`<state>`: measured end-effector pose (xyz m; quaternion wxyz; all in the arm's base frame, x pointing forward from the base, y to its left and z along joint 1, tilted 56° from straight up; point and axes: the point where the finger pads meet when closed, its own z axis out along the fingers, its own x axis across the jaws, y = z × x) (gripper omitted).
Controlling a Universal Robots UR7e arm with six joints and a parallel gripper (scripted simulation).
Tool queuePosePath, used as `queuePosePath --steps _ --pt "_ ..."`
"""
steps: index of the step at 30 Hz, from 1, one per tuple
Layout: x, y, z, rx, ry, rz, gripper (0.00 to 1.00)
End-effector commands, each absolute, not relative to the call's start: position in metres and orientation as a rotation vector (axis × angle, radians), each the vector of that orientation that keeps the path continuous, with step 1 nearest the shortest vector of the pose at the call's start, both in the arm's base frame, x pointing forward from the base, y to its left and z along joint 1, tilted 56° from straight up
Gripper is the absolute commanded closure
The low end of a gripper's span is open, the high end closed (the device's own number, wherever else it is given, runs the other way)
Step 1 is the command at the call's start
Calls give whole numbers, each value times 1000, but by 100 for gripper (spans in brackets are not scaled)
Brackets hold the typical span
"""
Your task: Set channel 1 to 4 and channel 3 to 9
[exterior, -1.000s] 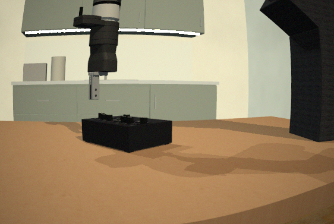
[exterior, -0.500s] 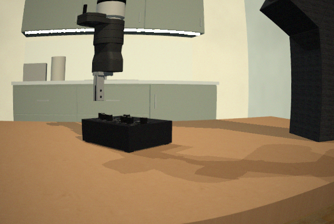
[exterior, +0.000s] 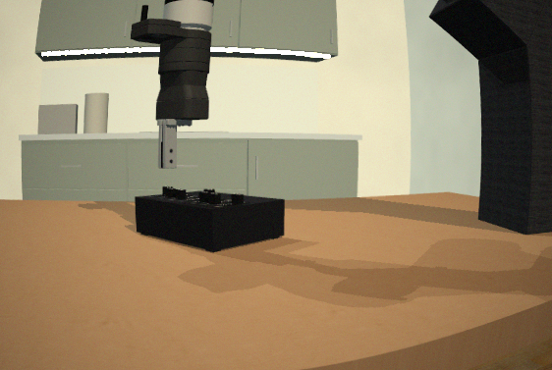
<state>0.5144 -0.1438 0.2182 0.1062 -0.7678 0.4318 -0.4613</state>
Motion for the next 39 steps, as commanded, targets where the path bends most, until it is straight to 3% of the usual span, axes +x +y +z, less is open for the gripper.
queuePosePath --steps 1,39 --pt "514 -142 216 -2262 1273 -1355 100" --pt "517 -143 214 -2262 1273 -1355 100"
